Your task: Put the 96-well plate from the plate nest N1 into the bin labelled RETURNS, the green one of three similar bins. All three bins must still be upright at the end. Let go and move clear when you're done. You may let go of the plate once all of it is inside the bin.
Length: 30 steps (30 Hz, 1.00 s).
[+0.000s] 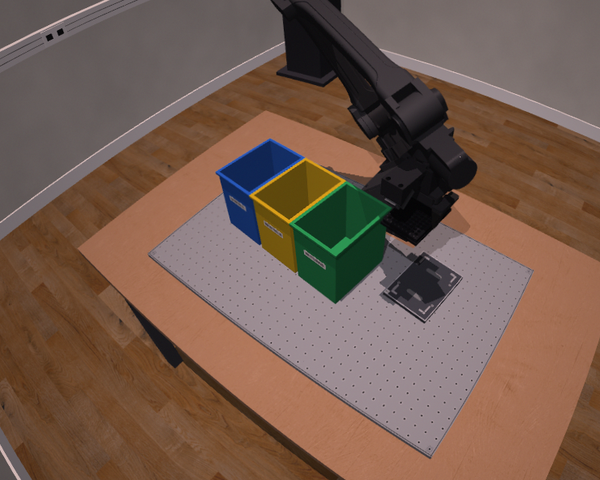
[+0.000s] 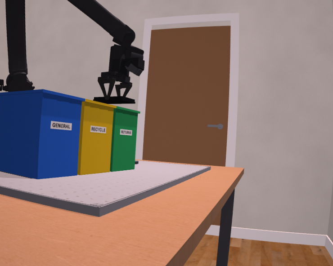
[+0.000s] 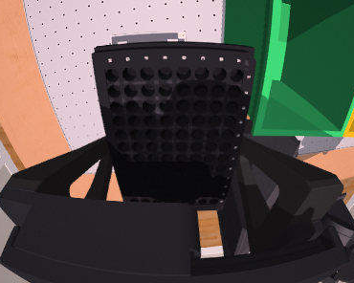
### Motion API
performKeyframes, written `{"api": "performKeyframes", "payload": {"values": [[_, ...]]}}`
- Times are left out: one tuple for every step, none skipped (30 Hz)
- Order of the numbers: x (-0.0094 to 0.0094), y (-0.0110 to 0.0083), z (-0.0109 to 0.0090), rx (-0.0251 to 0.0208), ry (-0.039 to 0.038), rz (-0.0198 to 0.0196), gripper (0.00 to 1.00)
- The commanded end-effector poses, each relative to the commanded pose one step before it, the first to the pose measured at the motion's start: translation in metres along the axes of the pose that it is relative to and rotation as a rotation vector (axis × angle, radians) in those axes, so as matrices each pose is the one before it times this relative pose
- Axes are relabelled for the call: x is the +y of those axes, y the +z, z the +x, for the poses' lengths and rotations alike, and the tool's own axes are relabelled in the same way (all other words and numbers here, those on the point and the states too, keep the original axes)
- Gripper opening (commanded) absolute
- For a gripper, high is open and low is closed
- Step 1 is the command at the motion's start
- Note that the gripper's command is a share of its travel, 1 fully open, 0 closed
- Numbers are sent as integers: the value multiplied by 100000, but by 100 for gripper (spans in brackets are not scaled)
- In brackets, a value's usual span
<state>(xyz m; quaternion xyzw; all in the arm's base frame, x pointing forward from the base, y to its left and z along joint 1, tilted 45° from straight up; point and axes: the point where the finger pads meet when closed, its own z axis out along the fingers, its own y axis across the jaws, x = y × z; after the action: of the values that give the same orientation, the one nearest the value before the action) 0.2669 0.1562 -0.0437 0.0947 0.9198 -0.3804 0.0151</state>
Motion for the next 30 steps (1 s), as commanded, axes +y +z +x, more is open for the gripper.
{"api": "performKeyframes", "payload": {"values": [[-1690, 9, -772, 1099, -886, 331, 0], [-302, 6, -140, 3, -2, 11, 0], [-302, 6, -140, 3, -2, 11, 0], [-302, 6, -140, 3, -2, 11, 0], [-302, 6, -140, 3, -2, 11, 0], [-302, 6, -140, 3, -2, 11, 0], [-302, 5, -140, 3, -2, 11, 0], [-302, 5, -139, 3, -2, 11, 0], [-302, 5, -139, 3, -2, 10, 0], [0, 0, 0, 0, 0, 0, 0], [0, 0, 0, 0, 0, 0, 0], [-225, 200, -54, 311, -377, 576, 0], [-382, -188, -224, -305, 372, -556, 0], [-302, 5, -139, 3, -2, 10, 0], [-302, 5, -139, 3, -2, 10, 0], [-302, 5, -139, 3, -2, 10, 0], [-302, 5, -139, 3, -2, 10, 0], [-302, 5, -139, 3, -2, 10, 0], [-302, 5, -139, 3, -2, 9, 0], [-302, 5, -139, 3, -2, 9, 0], [-302, 5, -139, 3, -2, 9, 0], [-302, 5, -139, 3, -2, 9, 0], [-302, 4, -139, 3, -2, 9, 0], [-302, 4, -139, 3, -2, 9, 0], [-302, 4, -139, 3, -2, 9, 0], [-302, 4, -139, 3, -2, 9, 0], [0, 0, 0, 0, 0, 0, 0], [0, 0, 0, 0, 0, 0, 0], [-224, 150, -77, 289, -338, 434, 0], [-381, -140, -200, -283, 334, -417, 0]]}}
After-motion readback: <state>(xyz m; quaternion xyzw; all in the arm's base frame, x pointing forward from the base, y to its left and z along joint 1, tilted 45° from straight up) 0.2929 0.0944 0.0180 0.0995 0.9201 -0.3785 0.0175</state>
